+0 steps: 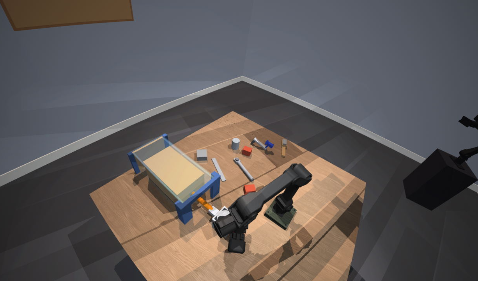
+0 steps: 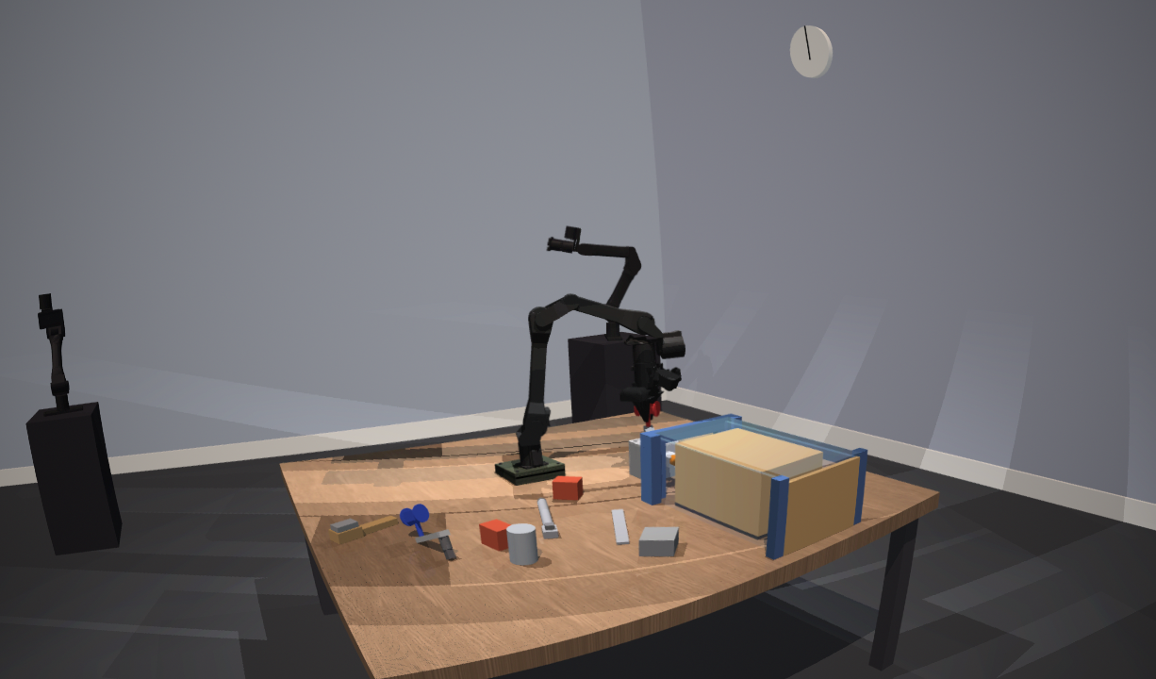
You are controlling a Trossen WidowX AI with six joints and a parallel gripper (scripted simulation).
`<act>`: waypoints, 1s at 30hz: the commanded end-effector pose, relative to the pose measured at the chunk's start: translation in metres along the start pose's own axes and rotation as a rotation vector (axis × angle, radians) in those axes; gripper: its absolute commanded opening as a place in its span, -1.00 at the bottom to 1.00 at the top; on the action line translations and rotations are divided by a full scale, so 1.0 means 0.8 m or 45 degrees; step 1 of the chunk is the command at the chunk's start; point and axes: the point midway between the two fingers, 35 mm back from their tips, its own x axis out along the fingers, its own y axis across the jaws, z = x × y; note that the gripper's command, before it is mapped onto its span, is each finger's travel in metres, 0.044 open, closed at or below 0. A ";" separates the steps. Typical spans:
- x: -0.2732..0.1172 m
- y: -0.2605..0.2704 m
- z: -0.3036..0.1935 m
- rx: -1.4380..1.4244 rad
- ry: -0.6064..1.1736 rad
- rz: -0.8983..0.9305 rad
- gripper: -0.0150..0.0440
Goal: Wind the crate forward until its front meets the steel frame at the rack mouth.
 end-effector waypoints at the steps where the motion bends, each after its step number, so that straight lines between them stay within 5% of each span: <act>1: 0.002 -0.010 -0.015 0.007 0.033 -0.021 -0.49; 30: 0.002 -0.046 -0.043 0.007 0.036 -0.024 -0.49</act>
